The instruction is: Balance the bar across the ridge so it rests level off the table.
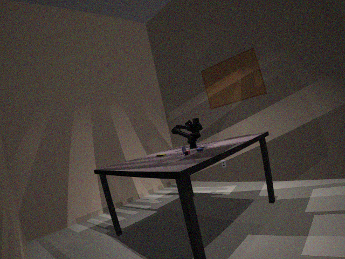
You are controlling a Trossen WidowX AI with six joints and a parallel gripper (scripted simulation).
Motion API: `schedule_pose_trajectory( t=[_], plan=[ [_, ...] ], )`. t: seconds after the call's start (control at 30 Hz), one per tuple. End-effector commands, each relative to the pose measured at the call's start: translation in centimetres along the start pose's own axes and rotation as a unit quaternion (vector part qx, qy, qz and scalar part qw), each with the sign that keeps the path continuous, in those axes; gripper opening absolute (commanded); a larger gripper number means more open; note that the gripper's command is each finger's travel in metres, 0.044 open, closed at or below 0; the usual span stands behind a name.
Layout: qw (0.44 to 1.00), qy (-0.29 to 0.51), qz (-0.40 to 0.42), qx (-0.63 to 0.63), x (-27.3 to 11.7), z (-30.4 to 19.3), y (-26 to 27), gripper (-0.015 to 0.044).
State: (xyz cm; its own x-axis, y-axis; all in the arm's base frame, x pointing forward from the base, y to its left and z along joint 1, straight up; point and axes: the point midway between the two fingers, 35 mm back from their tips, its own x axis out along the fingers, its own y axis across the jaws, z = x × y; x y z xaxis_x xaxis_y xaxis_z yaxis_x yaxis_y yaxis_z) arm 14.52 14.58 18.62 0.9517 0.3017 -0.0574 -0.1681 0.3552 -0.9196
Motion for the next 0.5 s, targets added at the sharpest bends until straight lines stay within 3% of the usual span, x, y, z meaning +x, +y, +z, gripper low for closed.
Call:
schedule_pose_trajectory(
  t=[0.0, 0.1, 0.47],
  plan=[
    [1.0, 0.0, 0.0, 0.0, 0.0, 0.0, 0.0, 0.0374],
    [1.0, 0.004, 0.001, -0.006, 0.2, 0.0, -0.1, 0.0315],
    [0.997, 0.045, 0.019, -0.067, 2.1, -0.2, -1.1, 0.0315]
  ],
)
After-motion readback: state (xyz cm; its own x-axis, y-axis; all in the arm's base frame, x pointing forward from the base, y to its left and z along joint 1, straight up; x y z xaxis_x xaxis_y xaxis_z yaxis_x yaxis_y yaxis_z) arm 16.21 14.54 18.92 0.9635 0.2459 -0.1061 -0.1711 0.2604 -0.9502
